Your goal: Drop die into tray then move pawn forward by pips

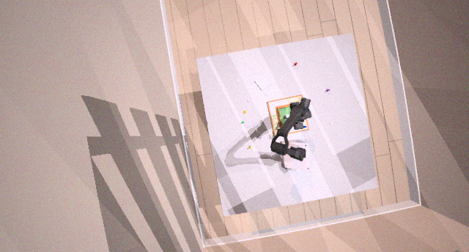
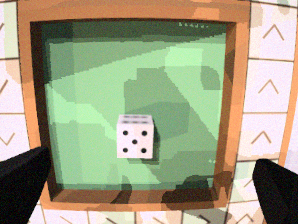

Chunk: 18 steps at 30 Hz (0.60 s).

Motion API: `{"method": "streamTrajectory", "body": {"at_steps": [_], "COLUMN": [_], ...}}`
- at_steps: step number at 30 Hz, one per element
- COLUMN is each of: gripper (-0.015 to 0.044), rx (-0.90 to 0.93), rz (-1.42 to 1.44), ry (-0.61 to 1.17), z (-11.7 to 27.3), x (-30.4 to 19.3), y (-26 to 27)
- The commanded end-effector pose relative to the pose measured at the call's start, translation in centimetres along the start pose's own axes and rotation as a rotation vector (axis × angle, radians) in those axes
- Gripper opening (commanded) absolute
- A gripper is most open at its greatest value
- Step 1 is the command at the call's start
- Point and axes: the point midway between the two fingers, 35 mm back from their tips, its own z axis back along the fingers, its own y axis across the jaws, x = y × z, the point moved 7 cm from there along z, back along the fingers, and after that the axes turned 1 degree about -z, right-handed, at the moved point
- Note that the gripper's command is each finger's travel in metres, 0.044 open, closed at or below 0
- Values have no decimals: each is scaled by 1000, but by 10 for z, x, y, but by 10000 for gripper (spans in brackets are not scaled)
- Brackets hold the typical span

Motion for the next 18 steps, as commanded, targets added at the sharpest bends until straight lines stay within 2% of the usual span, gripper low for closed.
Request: {"method": "streamTrajectory", "body": {"at_steps": [1, 2, 3, 6, 12, 18], "gripper": [440, 440, 440, 361, 204, 200], "rx": [51, 9, 9, 12, 26, 48], "rz": [16, -1, -1, 109, 560, 1014], "ry": [96, 24, 24, 24, 26, 30], "z": [1, 0, 0, -2, -11, -22], "x": [6, 2, 2, 12, 50, 82], "y": [3, 0, 0, -4, -26, -52]}}
